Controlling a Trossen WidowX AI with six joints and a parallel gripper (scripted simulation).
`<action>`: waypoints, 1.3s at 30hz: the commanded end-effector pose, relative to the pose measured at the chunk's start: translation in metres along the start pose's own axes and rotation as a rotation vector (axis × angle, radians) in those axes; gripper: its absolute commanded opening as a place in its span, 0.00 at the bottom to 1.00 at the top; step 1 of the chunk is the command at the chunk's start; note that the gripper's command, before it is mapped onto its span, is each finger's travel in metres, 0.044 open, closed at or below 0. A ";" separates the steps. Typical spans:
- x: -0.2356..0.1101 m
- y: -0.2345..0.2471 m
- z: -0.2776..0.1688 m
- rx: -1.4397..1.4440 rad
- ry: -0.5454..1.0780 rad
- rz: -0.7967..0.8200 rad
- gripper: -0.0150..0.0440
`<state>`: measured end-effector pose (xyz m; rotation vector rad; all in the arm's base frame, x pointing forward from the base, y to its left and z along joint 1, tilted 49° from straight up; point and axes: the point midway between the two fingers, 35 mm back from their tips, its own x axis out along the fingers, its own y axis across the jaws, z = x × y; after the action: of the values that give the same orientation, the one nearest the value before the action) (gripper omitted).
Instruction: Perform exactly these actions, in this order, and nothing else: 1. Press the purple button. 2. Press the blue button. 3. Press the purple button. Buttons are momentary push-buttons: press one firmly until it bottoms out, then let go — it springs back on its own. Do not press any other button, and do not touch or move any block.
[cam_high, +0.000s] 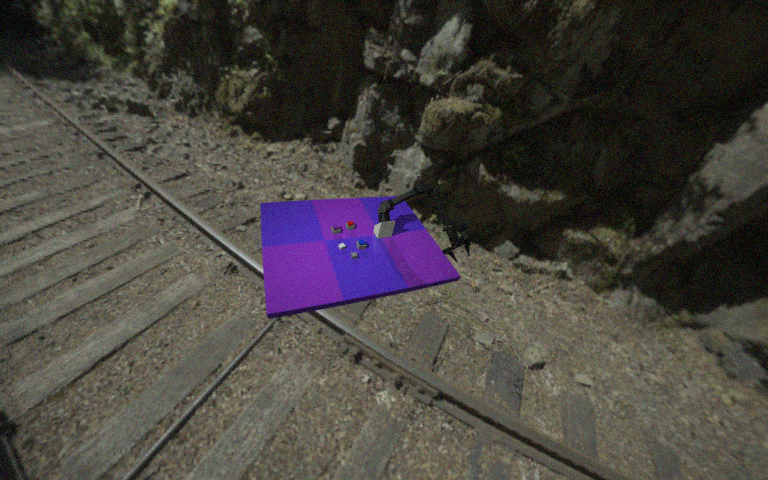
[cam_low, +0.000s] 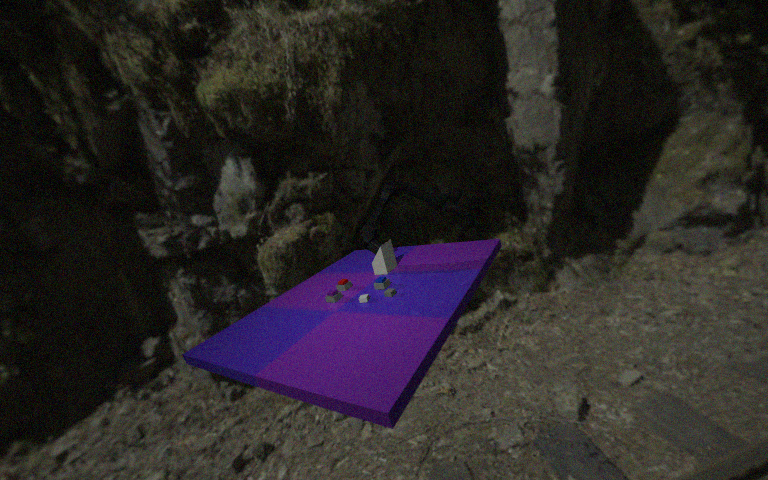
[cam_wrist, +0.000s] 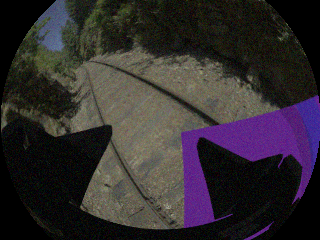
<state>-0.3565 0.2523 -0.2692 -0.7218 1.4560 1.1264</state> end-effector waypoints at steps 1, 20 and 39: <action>0.000 -0.001 0.002 0.004 -0.003 -0.002 0.93; -0.109 -0.132 0.228 0.355 -0.235 -0.309 0.93; -0.281 -0.364 0.300 0.679 -0.214 -0.685 0.93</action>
<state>0.0996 0.3812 -0.0929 -0.5006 1.1658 0.2470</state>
